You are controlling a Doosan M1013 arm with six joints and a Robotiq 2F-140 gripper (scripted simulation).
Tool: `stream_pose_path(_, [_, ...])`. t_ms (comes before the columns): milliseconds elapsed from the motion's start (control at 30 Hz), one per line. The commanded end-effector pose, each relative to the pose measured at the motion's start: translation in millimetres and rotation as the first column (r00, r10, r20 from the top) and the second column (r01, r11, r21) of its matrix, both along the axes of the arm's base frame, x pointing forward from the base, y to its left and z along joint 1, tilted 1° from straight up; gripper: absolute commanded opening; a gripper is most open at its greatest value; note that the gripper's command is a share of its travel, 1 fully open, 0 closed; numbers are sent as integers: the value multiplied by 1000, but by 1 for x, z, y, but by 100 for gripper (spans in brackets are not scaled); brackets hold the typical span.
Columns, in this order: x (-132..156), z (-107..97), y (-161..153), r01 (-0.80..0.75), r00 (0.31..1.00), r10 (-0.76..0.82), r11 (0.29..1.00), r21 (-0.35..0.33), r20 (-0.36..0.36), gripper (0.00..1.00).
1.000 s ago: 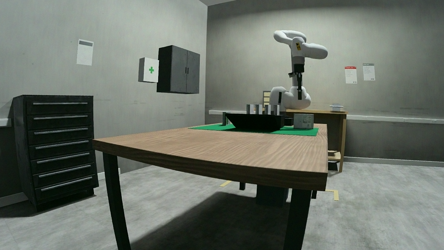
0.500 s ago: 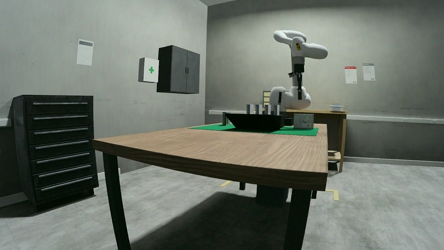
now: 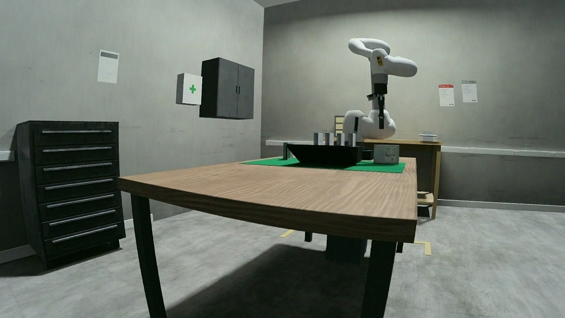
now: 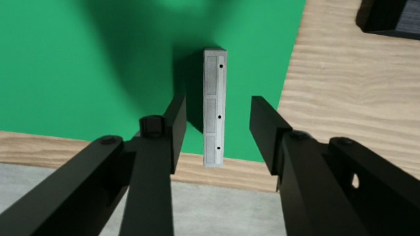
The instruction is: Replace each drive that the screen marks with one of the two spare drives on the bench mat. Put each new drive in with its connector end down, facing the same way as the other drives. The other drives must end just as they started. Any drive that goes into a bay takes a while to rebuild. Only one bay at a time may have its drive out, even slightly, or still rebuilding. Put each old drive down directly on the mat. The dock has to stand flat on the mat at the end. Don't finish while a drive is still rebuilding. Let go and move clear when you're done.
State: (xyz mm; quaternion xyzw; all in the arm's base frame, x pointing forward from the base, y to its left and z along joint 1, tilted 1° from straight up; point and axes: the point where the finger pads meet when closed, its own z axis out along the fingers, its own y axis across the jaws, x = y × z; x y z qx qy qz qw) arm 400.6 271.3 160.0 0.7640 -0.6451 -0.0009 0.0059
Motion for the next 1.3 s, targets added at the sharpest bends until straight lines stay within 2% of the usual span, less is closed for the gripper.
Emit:
stream_pose_path(0, [0, -6, 0, 0, 1000, 0, 1000, 1, 1, 40])
stream_pose_path(233, [0, -18, 0, 0, 1000, 0, 1000, 1, 1, 40])
stream_pose_path(733, [0, -59, 0, 0, 1000, 0, 1000, 1, 1, 40])
stream_pose_path(1267, [0, -78, 0, 0, 1000, 0, 1000, 1, 1, 40])
